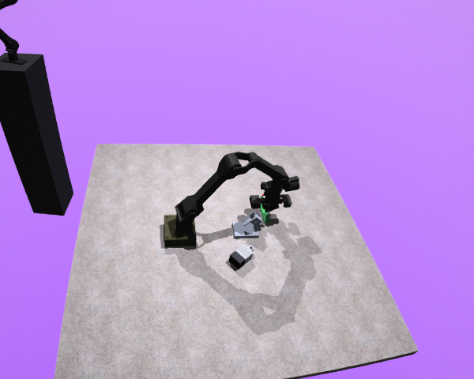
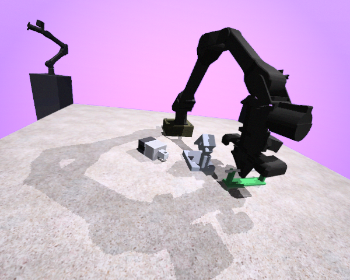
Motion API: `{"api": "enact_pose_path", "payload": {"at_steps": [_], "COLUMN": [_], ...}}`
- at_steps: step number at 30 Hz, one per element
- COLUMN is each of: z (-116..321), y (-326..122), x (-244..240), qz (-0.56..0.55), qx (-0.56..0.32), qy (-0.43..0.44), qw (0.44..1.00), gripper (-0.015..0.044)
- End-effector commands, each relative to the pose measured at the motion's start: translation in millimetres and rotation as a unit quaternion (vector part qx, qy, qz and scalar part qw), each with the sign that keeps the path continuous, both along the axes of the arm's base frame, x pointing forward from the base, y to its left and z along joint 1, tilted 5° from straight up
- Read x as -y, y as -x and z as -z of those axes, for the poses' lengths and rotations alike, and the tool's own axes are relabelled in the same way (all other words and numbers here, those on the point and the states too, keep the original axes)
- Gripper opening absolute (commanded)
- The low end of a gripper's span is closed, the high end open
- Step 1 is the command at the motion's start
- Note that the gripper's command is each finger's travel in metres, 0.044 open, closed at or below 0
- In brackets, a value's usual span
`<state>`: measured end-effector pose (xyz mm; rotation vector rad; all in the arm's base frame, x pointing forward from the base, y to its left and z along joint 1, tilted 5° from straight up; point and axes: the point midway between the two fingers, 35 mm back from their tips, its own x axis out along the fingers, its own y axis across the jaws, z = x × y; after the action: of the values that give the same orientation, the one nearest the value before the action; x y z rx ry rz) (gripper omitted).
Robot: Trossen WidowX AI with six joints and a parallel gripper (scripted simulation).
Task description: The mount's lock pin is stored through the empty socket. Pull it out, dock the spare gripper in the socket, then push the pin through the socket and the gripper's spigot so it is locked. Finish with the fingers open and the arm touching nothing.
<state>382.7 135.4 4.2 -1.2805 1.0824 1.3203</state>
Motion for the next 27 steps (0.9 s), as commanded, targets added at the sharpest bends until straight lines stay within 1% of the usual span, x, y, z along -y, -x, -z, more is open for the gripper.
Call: {"api": "enact_pose_path", "payload": {"at_steps": [1, 20, 27], "z": [5.0, 0.7, 0.7], "y": [1.1, 0.0, 0.0], "x": [1.0, 0.0, 0.0], "qz": [-0.002, 0.0, 0.0], "qx": [-0.004, 0.0, 0.0], "qy": [0.001, 0.0, 0.0], "qw": [1.0, 1.0, 1.0], "gripper": [0.0, 0.0, 0.0184]}}
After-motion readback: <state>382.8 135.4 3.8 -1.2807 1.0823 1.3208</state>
